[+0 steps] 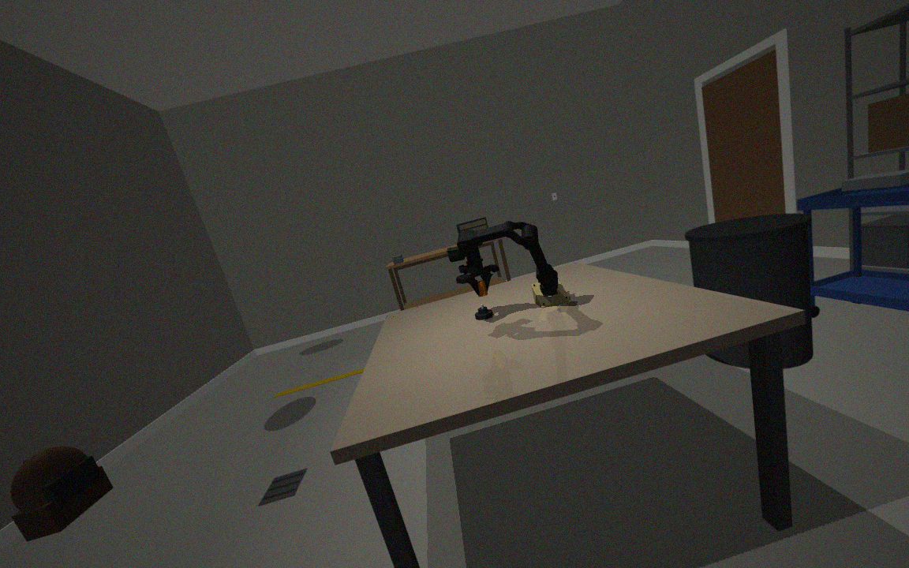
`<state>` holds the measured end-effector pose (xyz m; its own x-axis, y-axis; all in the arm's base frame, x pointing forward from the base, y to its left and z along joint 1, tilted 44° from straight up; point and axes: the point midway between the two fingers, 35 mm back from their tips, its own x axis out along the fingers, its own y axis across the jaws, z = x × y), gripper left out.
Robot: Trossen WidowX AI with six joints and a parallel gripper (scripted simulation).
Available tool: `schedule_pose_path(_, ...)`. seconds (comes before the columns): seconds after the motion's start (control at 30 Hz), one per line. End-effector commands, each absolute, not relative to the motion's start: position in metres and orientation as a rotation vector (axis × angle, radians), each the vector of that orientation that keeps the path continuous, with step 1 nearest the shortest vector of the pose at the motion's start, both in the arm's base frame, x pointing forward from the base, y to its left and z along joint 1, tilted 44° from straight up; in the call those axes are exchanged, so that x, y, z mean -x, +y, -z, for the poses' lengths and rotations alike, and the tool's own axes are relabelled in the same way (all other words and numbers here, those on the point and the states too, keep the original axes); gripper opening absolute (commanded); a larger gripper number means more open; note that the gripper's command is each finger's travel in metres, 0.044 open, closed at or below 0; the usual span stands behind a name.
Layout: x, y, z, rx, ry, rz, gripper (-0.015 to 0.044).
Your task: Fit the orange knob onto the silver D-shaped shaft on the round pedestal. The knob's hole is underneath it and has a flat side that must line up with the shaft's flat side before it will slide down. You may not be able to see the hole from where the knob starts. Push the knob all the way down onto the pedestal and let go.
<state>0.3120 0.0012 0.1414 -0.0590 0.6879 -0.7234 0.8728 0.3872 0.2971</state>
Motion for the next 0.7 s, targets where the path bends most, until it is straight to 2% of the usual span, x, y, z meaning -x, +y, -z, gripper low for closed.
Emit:
schedule_pose_path(0.0, -0.315, -0.007, -0.130, -1.356, 1.798, 0.278, 0.0000)
schedule_pose_path(0.67, -0.324, -0.035, -0.072, -1.354, 1.795, 0.280, 0.0000)
